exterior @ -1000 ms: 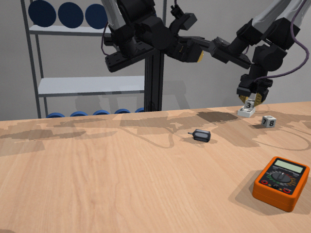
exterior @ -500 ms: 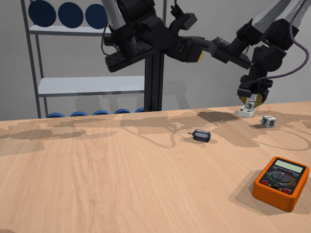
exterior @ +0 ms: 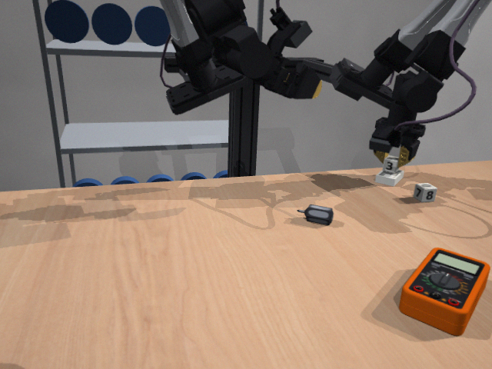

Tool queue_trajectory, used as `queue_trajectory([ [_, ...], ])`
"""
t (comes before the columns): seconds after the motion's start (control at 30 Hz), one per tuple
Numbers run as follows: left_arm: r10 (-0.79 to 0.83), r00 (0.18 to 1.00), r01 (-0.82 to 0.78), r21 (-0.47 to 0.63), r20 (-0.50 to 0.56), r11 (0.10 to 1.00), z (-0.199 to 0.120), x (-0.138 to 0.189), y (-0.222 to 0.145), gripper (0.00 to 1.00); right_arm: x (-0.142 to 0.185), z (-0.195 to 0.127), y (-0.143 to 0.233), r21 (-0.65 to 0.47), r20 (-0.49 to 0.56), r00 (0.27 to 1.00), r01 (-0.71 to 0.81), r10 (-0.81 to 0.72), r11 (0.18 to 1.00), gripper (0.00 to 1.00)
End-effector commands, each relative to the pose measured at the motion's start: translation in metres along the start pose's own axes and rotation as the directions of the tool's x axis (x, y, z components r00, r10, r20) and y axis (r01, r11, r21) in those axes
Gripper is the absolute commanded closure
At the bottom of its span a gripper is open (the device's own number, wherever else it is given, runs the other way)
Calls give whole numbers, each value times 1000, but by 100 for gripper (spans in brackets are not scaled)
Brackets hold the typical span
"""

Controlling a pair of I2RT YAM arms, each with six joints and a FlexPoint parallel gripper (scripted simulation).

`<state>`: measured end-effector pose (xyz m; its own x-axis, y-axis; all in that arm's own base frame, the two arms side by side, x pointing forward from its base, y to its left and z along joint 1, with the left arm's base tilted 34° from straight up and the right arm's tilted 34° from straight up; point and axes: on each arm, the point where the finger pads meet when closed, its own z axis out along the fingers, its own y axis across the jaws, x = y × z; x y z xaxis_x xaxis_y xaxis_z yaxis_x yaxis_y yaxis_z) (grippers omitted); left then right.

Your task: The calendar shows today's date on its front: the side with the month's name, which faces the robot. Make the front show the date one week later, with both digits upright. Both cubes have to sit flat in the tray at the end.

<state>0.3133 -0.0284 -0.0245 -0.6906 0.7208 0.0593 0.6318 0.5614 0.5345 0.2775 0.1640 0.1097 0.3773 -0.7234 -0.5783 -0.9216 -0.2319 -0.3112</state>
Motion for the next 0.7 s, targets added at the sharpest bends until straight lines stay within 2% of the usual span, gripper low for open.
queue_trajectory([
  [0.0, -11, 1000, 11, -16, 20, 1000, -6, -2, 4, 81, -5, -3, -14, 31, -6, 1000, 26, -26, 999, 0],
  [0.43, -25, 998, 26, -23, 56, 999, 4, -8, 7, 81, -5, -3, -15, 33, -6, 1000, 27, -27, 999, 0],
  [0.67, -16, 1000, 16, -6, 5, 1000, 22, 5, -2, 81, -5, -3, -15, 33, -6, 1000, 27, -27, 999, 0],
])
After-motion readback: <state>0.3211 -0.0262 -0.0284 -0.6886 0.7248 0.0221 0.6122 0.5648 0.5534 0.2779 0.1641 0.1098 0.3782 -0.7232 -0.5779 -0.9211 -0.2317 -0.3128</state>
